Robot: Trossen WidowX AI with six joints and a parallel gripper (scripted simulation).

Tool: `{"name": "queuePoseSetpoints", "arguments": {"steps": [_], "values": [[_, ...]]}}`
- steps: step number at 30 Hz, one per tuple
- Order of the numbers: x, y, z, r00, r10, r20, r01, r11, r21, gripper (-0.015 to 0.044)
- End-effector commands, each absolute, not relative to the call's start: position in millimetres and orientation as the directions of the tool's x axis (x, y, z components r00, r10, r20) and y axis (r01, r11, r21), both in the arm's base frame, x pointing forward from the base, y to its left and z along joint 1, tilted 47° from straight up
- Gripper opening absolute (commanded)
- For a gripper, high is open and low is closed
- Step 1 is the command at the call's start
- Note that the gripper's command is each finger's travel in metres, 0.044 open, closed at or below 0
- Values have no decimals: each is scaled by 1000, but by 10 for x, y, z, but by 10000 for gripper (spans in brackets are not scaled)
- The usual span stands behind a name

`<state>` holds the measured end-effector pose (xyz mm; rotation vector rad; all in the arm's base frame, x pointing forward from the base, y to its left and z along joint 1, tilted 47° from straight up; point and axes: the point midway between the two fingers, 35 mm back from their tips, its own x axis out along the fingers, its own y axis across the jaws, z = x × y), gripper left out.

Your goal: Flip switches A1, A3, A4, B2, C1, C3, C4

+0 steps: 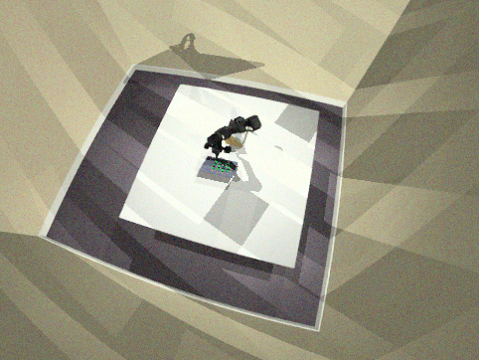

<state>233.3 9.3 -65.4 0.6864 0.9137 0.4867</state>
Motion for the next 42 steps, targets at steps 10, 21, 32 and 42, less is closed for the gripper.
{"name": "queuePoseSetpoints", "arguments": {"steps": [10,21,32,42], "values": [[2367,215,-753,520,652,-551,-86,682,726,0],[2392,252,-782,521,652,-551,-86,682,726,0],[2392,252,-782,521,652,-551,-86,682,726,0],[2392,252,-782,521,652,-551,-86,682,726,0]]}}
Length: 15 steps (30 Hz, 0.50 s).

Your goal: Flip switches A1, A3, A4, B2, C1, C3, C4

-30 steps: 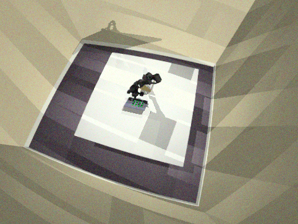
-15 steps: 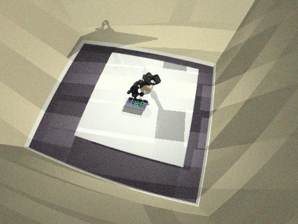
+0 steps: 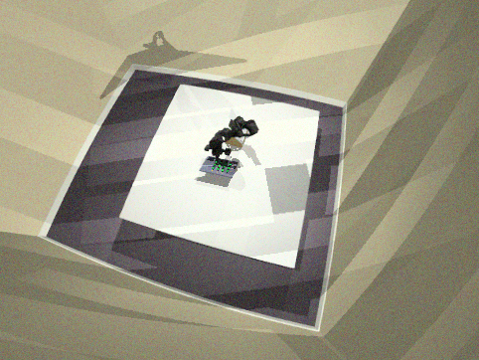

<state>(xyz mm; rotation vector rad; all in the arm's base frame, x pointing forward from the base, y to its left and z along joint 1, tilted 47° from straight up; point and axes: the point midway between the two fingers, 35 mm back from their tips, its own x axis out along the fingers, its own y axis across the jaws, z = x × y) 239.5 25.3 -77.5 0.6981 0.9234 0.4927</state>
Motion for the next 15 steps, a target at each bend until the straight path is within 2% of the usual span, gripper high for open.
{"name": "queuePoseSetpoints", "arguments": {"steps": [1,15], "values": [[2392,252,-782,521,652,-551,-86,682,726,0],[2399,262,-791,521,652,-551,-86,682,726,0]]}}
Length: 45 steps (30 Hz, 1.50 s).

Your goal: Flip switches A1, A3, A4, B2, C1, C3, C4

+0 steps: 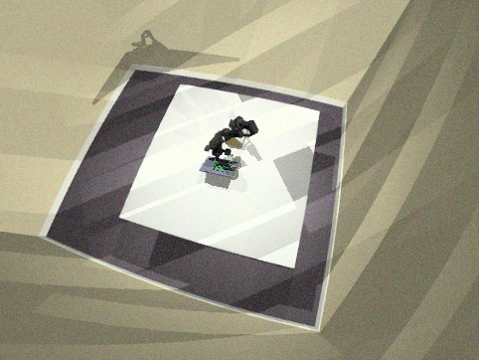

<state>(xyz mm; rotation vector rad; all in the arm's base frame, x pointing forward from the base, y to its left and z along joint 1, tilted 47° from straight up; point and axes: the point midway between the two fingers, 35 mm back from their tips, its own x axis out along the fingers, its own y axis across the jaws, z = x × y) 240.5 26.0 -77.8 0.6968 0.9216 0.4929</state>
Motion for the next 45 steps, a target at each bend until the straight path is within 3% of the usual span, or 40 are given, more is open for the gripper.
{"name": "queuePoseSetpoints", "arguments": {"steps": [1,33,45], "values": [[2400,263,-792,521,652,-551,-86,682,726,0],[2421,292,-815,521,652,-551,-86,682,727,0],[2110,-155,-449,498,658,-565,-85,685,724,0]]}}
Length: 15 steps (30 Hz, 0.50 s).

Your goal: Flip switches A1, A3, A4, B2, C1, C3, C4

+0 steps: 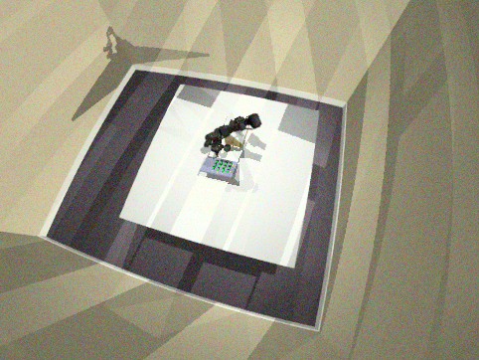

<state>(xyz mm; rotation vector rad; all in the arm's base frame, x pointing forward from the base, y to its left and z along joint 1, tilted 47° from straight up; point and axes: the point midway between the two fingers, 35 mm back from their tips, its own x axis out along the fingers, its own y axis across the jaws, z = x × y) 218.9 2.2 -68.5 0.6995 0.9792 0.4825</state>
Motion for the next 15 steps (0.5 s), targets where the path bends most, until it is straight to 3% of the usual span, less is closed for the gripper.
{"name": "queuePoseSetpoints", "arguments": {"steps": [1,9,15], "values": [[2110,-155,-449,498,658,-565,-85,685,724,0],[2149,-151,-399,497,658,-566,-85,686,723,0],[2437,-21,104,497,659,-564,-85,684,724,0]]}}
